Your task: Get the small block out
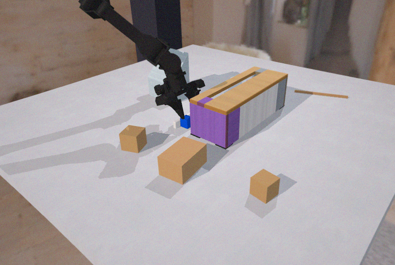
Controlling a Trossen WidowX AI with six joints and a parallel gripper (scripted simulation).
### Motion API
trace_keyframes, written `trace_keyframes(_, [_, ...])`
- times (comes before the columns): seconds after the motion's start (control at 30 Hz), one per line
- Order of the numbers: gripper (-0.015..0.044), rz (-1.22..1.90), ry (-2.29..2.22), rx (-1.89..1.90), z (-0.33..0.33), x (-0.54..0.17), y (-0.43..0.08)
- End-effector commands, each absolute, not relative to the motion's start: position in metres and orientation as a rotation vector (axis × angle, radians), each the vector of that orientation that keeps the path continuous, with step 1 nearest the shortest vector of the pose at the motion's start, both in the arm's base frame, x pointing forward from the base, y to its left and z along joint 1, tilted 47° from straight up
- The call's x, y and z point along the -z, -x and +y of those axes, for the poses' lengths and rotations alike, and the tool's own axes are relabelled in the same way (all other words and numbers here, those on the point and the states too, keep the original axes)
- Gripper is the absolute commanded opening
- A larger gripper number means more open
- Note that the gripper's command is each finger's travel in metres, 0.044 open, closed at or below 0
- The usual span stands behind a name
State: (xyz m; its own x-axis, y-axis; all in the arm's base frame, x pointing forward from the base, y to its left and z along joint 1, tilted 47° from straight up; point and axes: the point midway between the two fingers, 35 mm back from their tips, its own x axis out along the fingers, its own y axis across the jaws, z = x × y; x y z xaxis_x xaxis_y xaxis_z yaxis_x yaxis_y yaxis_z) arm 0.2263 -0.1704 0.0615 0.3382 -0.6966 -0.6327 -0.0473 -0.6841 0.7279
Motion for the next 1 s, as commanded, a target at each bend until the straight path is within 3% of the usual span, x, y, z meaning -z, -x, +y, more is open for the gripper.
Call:
trace_keyframes(0.0, [0.0285,-0.633,-1.990,1.383,-0.174,-0.053,-0.224])
trace_keyframes(0.67, [0.0285,-0.635,-1.986,1.378,-0.196,-0.034,-0.220])
trace_keyframes(0.9, [0.0101,-0.635,-1.986,1.378,-0.196,-0.034,-0.220])
trace_keyframes(0.97, [0.0088,-0.635,-1.986,1.378,-0.196,-0.034,-0.220])
